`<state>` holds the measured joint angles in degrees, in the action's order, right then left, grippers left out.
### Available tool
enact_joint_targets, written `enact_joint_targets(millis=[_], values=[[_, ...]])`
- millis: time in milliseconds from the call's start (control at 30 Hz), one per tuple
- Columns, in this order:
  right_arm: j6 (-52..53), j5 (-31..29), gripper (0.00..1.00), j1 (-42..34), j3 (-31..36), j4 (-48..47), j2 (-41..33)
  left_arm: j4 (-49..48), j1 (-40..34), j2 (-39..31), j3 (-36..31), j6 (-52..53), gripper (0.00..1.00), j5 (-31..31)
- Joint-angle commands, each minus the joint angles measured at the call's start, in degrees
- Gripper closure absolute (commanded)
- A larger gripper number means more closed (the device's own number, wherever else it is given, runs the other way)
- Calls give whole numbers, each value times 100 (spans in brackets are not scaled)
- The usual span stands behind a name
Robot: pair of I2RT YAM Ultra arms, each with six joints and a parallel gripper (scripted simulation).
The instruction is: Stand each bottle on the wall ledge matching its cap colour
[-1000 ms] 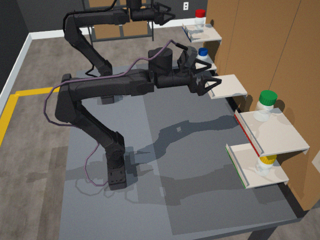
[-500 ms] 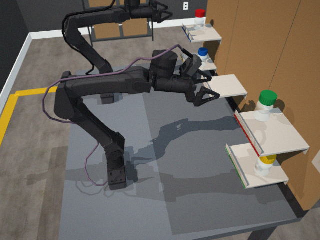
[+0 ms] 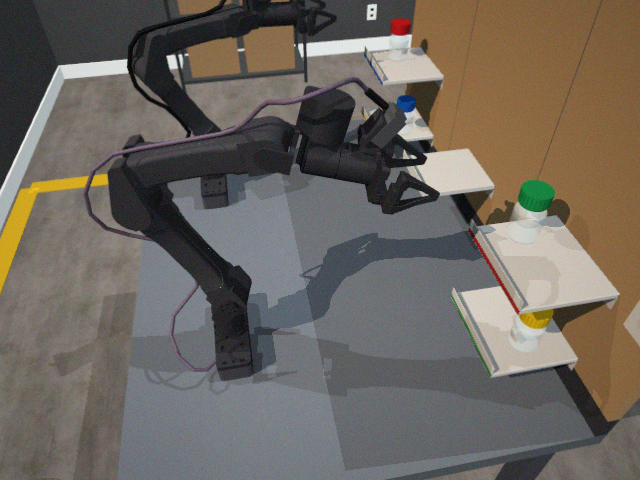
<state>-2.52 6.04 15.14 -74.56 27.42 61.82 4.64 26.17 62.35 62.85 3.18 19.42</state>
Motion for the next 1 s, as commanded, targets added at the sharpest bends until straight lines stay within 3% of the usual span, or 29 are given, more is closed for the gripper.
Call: enact_joint_targets(millis=[0,400,500,667,733,967], values=[[-59,82,0,36,-214,86,-11,152,69,75,181,89,0,136],[-19,86,0,11,-155,93,-12,158,70,77,185,93,0,139],[-93,217,0,68,-82,-204,-99,-207,15,-2,56,47,0,20],[-203,513,0,337,632,-1001,-243,-992,-225,-254,-686,7,0,-224],[-203,513,0,337,632,-1001,-243,-992,-225,-254,-686,7,0,-224],[-361,985,0,1084,2373,-2494,-363,-2486,-863,-551,-2495,-52,0,-675]])
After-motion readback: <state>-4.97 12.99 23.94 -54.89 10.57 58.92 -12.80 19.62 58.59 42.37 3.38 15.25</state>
